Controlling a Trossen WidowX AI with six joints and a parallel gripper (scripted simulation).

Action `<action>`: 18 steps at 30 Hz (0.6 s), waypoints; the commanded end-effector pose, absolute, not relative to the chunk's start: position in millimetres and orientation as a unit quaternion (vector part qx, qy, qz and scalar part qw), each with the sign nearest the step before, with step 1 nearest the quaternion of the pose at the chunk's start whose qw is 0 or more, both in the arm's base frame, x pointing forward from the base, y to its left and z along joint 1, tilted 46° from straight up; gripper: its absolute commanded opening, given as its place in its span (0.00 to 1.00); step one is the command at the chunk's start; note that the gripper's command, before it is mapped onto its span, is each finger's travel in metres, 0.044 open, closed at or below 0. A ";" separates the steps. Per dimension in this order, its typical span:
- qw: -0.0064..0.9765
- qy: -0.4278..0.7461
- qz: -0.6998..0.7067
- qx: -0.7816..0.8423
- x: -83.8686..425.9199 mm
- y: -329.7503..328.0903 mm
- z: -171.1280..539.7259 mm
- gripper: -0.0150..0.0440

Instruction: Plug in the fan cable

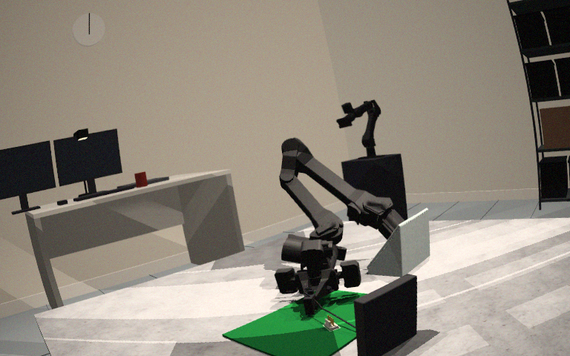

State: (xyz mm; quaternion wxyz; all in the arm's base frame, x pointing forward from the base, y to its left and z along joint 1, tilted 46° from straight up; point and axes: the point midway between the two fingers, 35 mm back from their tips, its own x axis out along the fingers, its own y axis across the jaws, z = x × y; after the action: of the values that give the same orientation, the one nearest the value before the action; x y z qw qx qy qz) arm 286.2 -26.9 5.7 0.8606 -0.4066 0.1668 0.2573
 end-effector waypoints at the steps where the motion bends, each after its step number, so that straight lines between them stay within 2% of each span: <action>1: 0.860 0.165 0.260 -0.407 287.4 -29.5 2.5 0.25; 18: 0.861 0.167 0.257 -0.407 286.4 -28.7 4.0 0.25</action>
State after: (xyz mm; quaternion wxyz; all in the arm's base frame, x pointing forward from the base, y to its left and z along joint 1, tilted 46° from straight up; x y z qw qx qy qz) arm 286.6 -28.7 3.8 0.8603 -0.4070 0.1664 0.2579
